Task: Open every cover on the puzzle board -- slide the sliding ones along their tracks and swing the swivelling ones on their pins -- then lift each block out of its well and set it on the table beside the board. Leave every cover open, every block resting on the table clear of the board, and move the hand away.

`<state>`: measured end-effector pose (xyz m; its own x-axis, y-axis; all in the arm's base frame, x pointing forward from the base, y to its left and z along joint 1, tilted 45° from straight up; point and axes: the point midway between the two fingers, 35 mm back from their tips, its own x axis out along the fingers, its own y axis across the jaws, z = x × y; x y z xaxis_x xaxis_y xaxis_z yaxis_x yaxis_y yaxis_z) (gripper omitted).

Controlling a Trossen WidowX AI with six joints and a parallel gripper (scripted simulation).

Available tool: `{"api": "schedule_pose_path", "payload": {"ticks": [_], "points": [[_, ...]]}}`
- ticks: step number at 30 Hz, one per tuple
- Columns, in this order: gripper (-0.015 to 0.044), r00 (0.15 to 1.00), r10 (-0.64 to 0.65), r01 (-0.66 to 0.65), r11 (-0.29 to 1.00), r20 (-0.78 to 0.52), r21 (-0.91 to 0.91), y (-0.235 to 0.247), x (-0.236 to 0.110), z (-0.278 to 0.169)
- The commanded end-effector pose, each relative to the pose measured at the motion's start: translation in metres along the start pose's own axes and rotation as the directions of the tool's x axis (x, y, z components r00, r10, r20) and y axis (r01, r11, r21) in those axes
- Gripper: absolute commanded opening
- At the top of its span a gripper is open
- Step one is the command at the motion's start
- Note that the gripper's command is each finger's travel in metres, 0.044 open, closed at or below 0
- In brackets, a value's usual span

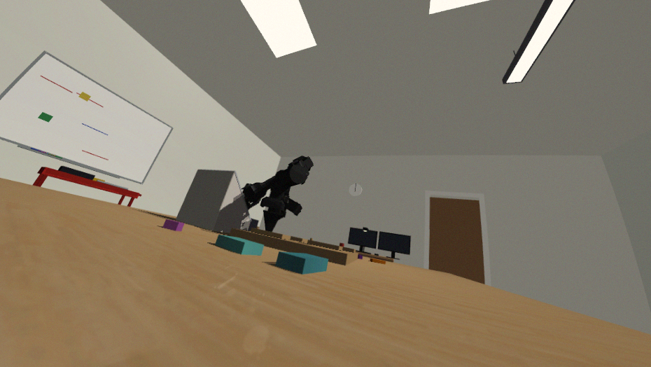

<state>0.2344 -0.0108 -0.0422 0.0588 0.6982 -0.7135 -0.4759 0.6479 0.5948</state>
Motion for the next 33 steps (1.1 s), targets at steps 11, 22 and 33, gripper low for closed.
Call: {"api": "schedule_pose_path", "payload": {"ticks": [11,22,33], "points": [[0.0,1.0,0.002,-0.002,1.0,-0.003,0.001,-0.001,-0.007,0.003],[0.0144,1.0,0.002,-0.002,1.0,-0.005,0.017,-0.002,-0.045,0.005],[0.0144,1.0,0.002,-0.002,1.0,-0.007,0.019,-0.001,-0.055,0.005]]}}
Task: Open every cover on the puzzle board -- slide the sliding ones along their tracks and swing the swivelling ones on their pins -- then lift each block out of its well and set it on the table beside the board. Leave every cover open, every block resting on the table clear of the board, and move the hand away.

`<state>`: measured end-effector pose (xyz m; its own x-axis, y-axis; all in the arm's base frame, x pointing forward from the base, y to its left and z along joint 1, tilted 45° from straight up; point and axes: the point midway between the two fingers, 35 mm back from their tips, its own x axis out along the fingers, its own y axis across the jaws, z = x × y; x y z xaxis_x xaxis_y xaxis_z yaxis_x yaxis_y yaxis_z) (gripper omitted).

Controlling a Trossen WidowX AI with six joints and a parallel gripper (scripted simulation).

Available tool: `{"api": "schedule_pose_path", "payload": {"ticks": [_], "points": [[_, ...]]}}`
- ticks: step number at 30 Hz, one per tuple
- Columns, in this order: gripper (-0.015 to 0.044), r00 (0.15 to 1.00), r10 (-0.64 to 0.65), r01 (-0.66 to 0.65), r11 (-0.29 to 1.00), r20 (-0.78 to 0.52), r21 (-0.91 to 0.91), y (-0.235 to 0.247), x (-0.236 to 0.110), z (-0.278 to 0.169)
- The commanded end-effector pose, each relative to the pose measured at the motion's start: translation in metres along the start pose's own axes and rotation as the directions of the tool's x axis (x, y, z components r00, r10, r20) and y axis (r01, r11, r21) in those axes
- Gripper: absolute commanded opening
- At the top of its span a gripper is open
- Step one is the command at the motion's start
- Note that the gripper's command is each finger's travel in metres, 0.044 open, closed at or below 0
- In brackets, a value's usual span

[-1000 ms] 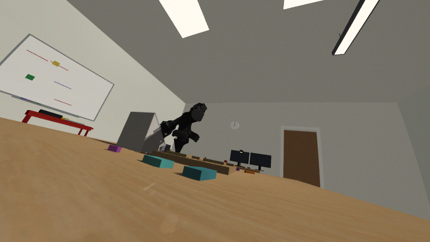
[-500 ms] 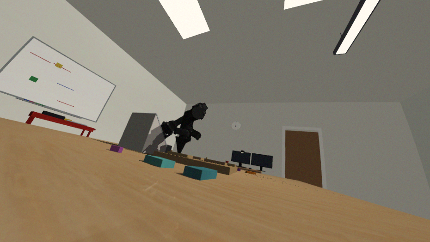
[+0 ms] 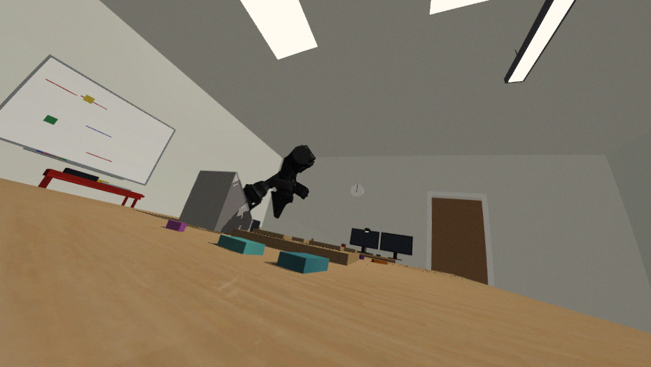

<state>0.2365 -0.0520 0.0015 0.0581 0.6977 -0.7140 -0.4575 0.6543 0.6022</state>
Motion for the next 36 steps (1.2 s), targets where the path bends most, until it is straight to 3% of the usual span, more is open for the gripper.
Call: {"api": "schedule_pose_path", "payload": {"ticks": [1,10,36], "points": [[0.0144,1.0,0.002,-0.002,1.0,-0.006,-0.002,0.0,0.008,-0.001],[0.0144,1.0,0.004,-0.004,1.0,-0.005,-0.002,0.001,0.031,-0.002],[0.0144,1.0,0.004,-0.004,1.0,-0.005,-0.002,0.001,0.038,-0.001]]}}
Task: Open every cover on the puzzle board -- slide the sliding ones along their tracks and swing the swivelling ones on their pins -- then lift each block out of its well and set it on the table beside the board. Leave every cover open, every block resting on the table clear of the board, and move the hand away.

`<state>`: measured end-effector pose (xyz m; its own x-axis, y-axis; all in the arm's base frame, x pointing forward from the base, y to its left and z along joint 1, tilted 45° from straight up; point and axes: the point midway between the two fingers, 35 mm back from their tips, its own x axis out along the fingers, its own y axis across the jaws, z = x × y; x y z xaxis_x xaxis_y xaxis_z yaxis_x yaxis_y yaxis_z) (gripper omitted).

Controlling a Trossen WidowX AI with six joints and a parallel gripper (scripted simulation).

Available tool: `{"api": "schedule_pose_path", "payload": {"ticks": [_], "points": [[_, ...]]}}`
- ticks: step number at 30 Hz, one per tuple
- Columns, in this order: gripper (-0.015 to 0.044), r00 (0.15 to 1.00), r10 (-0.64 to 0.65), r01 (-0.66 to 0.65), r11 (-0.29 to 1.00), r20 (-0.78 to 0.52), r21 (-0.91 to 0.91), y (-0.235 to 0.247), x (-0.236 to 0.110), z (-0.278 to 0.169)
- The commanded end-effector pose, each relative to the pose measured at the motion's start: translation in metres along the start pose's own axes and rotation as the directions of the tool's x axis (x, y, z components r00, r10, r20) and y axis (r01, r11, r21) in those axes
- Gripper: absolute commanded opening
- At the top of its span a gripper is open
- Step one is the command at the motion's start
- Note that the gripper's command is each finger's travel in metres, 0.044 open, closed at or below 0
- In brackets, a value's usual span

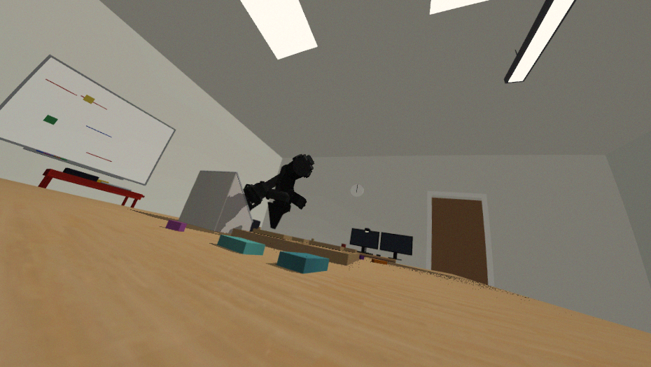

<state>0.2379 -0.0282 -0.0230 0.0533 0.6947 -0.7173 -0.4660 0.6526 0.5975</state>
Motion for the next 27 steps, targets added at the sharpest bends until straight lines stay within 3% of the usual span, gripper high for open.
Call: {"api": "schedule_pose_path", "payload": {"ticks": [1,27], "points": [[0.0144,1.0,0.005,-0.005,1.0,0.002,0.008,0.001,0.004,0.0],[0.0144,1.0,0.006,-0.006,1.0,0.003,0.007,0.002,0.023,0.001]]}}
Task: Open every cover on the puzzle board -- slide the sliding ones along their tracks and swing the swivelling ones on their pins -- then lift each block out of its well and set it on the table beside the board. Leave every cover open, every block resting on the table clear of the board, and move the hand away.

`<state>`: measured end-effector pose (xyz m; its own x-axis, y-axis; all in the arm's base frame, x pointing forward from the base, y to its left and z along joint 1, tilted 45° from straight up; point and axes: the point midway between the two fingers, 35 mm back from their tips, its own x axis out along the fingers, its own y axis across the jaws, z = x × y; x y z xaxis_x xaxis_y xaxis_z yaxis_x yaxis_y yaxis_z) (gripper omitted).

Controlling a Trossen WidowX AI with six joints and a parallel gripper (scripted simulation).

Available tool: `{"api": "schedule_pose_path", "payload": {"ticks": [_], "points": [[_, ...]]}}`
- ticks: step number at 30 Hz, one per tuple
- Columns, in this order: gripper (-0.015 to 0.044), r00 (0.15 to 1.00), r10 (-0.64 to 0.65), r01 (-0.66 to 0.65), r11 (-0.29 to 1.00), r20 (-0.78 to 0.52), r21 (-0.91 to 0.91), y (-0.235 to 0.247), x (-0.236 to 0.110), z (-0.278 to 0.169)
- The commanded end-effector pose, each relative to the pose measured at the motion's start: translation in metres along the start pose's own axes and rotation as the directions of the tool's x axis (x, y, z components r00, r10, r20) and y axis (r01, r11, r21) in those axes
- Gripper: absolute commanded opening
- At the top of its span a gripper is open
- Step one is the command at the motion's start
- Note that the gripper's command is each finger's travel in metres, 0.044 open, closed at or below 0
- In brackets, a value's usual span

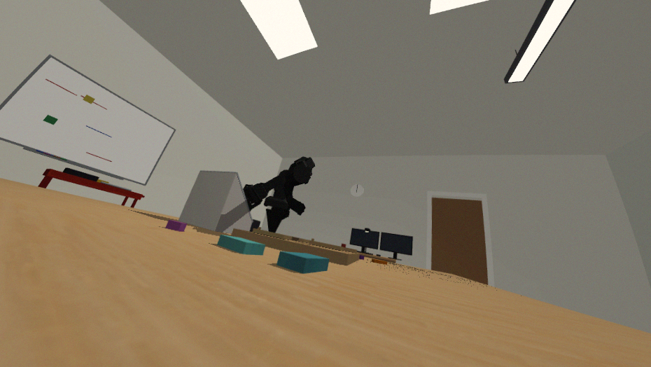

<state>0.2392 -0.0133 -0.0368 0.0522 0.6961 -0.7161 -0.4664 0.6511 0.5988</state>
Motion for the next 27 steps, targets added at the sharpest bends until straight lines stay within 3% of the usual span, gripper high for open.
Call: {"api": "schedule_pose_path", "payload": {"ticks": [1,11,20,27], "points": [[0.0144,1.0,0.004,-0.004,1.0,0.003,0.008,0.0009,0.0033,-0.0001],[0.0144,1.0,0.005,-0.005,1.0,0.003,0.008,0.0011,0.0103,-0.0001],[0.0084,1.0,-0.001,0.001,1.0,0.001,-0.001,-0.0003,0.0083,0.0006],[0.008,1.0,-0.001,0.001,1.0,0.001,-0.001,-0.0006,0.0051,0.0006]]}}
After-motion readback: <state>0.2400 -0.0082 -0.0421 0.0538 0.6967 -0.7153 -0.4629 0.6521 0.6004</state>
